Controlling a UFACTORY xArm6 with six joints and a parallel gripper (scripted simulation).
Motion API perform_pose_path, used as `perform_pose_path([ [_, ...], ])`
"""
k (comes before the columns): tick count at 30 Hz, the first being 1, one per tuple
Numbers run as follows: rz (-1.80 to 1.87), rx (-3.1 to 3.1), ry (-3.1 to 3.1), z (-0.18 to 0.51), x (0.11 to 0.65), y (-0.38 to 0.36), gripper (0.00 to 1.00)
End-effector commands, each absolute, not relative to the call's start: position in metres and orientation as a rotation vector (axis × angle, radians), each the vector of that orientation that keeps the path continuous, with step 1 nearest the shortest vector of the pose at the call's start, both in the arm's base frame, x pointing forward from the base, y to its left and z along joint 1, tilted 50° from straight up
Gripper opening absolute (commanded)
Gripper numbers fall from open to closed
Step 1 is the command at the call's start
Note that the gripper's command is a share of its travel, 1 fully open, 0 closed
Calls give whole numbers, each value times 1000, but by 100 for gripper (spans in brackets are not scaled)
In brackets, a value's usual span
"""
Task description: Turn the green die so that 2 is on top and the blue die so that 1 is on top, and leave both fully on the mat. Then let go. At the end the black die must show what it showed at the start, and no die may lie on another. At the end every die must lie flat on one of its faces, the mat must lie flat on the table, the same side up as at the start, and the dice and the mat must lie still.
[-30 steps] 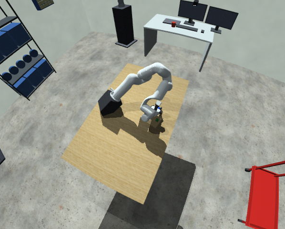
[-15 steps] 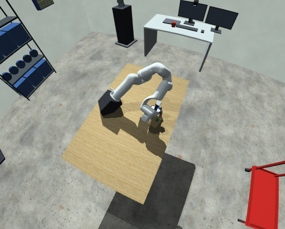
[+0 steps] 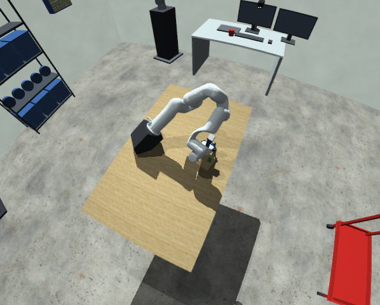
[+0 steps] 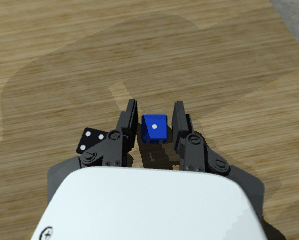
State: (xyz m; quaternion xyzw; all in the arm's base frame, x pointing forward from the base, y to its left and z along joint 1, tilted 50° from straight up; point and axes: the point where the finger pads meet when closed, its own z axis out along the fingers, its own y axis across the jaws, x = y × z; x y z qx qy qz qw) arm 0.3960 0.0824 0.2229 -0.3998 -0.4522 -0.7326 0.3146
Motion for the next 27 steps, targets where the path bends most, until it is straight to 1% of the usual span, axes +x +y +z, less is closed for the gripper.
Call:
perform_pose_path([
  [1, -1932, -1053, -1193, 223, 396, 82, 42],
  [15, -1932, -1053, -1193, 223, 396, 80, 42],
  [27, -1932, -1053, -1193, 215, 386, 52, 42],
])
